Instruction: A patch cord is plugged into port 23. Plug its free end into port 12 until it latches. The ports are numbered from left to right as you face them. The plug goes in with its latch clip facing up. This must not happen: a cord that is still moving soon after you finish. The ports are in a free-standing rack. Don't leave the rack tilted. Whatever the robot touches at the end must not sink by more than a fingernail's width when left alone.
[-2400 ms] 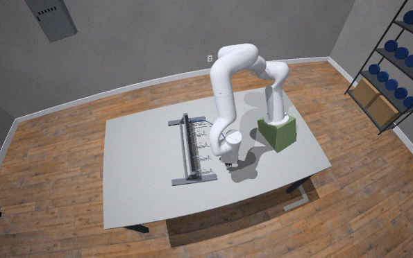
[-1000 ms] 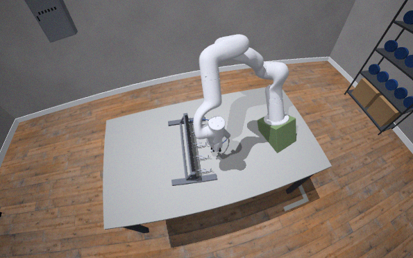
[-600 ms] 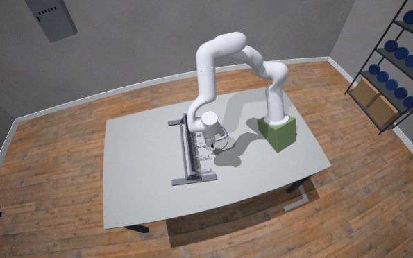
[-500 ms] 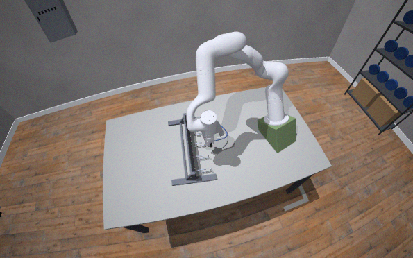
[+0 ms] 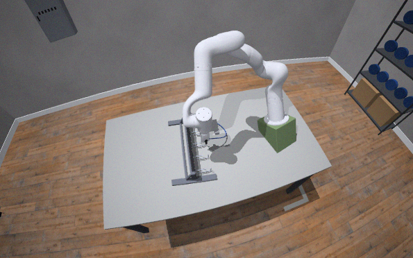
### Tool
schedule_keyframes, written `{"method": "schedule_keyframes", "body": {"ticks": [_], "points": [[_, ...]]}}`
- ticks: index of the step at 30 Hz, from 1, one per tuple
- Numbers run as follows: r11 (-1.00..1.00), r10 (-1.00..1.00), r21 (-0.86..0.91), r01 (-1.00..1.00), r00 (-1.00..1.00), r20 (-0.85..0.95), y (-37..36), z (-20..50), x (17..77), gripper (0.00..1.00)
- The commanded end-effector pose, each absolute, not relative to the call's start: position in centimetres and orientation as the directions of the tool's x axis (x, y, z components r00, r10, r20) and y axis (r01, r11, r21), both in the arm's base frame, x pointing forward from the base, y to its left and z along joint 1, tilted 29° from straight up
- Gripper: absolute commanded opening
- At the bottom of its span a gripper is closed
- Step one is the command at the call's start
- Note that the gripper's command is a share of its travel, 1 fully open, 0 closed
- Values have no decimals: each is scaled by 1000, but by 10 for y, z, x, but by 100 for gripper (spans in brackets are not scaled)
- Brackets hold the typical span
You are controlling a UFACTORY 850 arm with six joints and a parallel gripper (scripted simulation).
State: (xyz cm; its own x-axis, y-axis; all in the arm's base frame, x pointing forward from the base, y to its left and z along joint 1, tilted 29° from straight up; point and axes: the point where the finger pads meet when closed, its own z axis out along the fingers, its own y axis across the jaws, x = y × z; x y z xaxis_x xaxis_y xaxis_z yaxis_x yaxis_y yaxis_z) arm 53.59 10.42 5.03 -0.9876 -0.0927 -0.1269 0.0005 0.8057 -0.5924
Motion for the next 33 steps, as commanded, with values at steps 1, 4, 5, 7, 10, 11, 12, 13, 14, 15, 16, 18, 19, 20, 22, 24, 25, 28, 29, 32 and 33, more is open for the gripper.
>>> {"method": "schedule_keyframes", "body": {"ticks": [1,4,5,7,10,11,12,13,14,15,16,18,19,20,22,24,25,28,29,32,33], "points": [[807,-73,-590,25,-987,-141,102,54,539,0],[807,-66,-590,33,-987,-145,101,54,539,0],[807,-65,-590,34,-987,-146,101,55,539,0],[807,-64,-590,36,-987,-147,101,55,539,0],[807,-63,-590,36,-987,-147,101,55,540,0],[807,-63,-590,36,-987,-147,101,55,540,0],[807,-63,-590,36,-987,-147,101,55,540,0],[807,-63,-590,36,-987,-147,101,55,540,0],[807,-63,-590,36,-987,-147,101,55,540,0],[807,-63,-590,36,-987,-147,101,55,540,0],[807,-63,-590,36,-987,-147,101,55,540,0],[807,-63,-590,36,-987,-147,101,55,540,0],[807,-63,-590,36,-987,-147,101,55,540,0],[807,-63,-590,36,-987,-147,101,55,540,0],[807,-63,-590,36,-987,-147,101,55,540,0],[807,-63,-589,36,-987,-147,101,55,540,0],[807,-63,-589,36,-987,-147,101,55,540,0],[807,-63,-589,36,-987,-147,101,54,541,0],[807,-62,-589,36,-987,-147,101,54,541,0],[808,-62,-589,36,-987,-146,101,54,542,0],[808,-62,-588,36,-987,-146,100,53,542,0]]}}
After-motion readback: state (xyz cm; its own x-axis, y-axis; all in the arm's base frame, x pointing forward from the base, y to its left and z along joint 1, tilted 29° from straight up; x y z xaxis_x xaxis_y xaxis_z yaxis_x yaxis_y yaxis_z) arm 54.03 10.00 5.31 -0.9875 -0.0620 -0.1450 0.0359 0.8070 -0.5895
